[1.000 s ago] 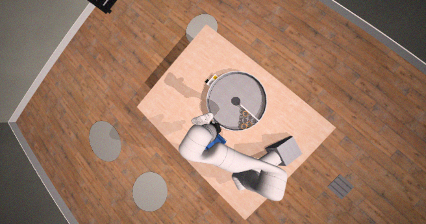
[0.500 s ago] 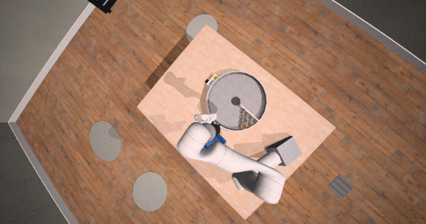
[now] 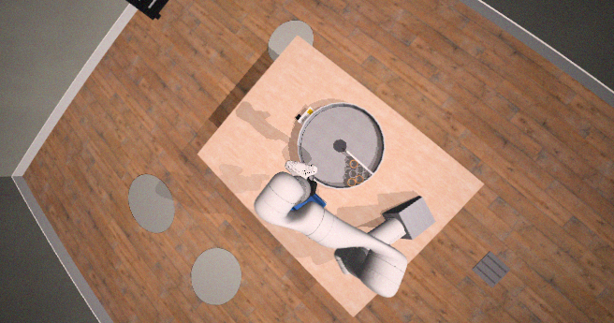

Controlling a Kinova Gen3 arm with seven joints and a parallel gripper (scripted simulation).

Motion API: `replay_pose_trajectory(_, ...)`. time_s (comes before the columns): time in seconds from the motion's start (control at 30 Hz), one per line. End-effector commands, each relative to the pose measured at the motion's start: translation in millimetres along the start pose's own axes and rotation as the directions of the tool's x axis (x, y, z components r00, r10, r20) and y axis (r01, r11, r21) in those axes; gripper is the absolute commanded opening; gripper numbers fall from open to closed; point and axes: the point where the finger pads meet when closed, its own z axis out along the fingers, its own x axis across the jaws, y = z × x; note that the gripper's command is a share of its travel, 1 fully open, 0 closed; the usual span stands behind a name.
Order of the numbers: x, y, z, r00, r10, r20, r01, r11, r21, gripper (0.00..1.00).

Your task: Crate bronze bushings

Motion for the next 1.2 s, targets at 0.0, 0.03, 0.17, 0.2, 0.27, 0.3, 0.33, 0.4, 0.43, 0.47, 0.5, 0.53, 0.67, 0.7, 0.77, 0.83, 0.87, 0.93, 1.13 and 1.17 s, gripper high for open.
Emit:
replay_pose_trajectory(0.0,-2.2,0.9,-1.8,1.000,0.005,-0.003,-0.005,1.000,0.007,0.34)
replay_pose_trajectory(0.03,-2.2,0.9,-1.8,1.000,0.005,-0.003,-0.005,1.000,0.007,0.34)
replay_pose_trajectory(0.17,-2.2,0.9,-1.8,1.000,0.005,-0.003,-0.005,1.000,0.007,0.34)
replay_pose_trajectory(0.2,-2.2,0.9,-1.8,1.000,0.005,-0.003,-0.005,1.000,0.007,0.34)
replay_pose_trajectory(0.27,-2.2,0.9,-1.8,1.000,0.005,-0.003,-0.005,1.000,0.007,0.34)
replay_pose_trajectory(0.3,-2.2,0.9,-1.8,1.000,0.005,-0.003,-0.005,1.000,0.007,0.34)
replay_pose_trajectory(0.33,0.5,1.0,2.5,0.998,0.055,-0.003,-0.055,0.998,0.007,0.34)
replay_pose_trajectory(0.4,5.6,1.2,11.3,0.988,0.155,-0.002,-0.155,0.988,0.007,0.34)
replay_pose_trajectory(0.43,8.2,1.3,15.6,0.979,0.204,-0.001,-0.204,0.979,0.008,0.34)
replay_pose_trajectory(0.47,10.8,1.4,20.0,0.968,0.253,-0.001,-0.253,0.968,0.008,0.34)
replay_pose_trajectory(0.5,10.8,1.4,20.0,0.968,0.253,-0.001,-0.253,0.968,0.008,0.34)
replay_pose_trajectory(0.53,10.8,1.4,20.0,0.968,0.253,-0.001,-0.253,0.968,0.008,0.34)
replay_pose_trajectory(0.67,10.8,1.4,20.0,0.968,0.253,-0.001,-0.253,0.968,0.008,0.34)
replay_pose_trajectory(0.7,10.8,1.4,20.0,0.968,0.253,-0.001,-0.253,0.968,0.008,0.34)
replay_pose_trajectory(0.77,10.8,1.4,20.0,0.968,0.253,-0.001,-0.253,0.968,0.008,0.34)
replay_pose_trajectory(0.83,10.8,1.4,20.0,0.968,0.253,-0.001,-0.253,0.968,0.008,0.34)
replay_pose_trajectory(0.87,10.8,1.4,20.0,0.968,0.253,-0.001,-0.253,0.968,0.008,0.34)
replay_pose_trajectory(0.93,15.8,1.5,28.9,0.938,0.348,0.000,-0.348,0.938,0.008,0.34)
replay_pose_trajectory(1.13,23.5,1.8,42.0,0.875,0.484,0.001,-0.484,0.875,0.008,0.34)
replay_pose_trajectory(1.17,23.5,1.8,42.0,0.875,0.484,0.001,-0.484,0.875,0.008,0.34)
